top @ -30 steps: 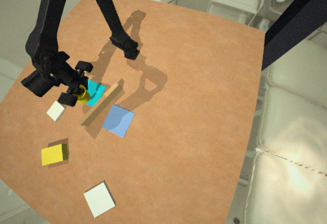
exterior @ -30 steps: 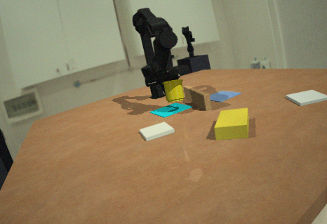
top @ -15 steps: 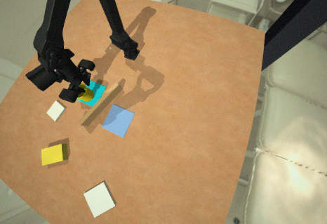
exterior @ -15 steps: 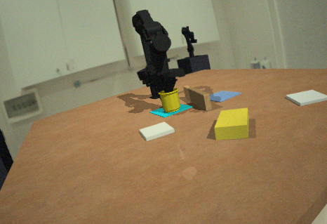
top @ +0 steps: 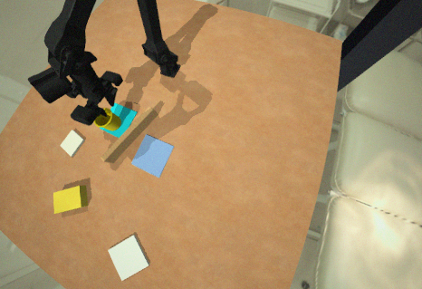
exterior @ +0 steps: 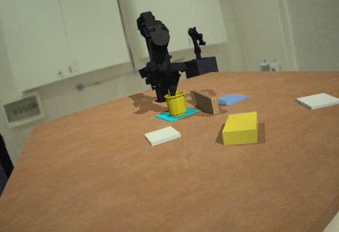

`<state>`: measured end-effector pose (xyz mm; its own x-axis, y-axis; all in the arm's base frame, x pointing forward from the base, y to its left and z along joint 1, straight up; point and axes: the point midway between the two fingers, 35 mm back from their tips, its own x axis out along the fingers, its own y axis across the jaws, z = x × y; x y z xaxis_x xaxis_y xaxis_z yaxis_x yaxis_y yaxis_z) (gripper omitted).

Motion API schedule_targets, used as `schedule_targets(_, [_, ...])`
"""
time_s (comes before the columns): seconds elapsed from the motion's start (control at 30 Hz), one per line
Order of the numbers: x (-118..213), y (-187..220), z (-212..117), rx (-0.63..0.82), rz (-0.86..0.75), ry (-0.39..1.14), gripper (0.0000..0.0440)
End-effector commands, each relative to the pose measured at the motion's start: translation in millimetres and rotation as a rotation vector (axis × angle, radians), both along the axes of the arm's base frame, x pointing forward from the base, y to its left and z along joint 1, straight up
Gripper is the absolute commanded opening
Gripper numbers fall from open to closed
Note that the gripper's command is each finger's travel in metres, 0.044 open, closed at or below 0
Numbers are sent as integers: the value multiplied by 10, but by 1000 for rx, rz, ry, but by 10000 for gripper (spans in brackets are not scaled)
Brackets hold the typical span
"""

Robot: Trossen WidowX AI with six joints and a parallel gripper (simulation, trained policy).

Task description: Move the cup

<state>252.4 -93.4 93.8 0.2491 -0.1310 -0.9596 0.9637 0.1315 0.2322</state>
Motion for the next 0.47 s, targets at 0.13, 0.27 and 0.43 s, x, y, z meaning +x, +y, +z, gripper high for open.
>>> schedule_targets(0.13, [-60,1,150,4,-7,-47,242])
schedule_targets(0.27, [-87,-9,256,2,-17,-75,258])
schedule_targets(0.43, [-104,-45,432,-10,-27,-118,308])
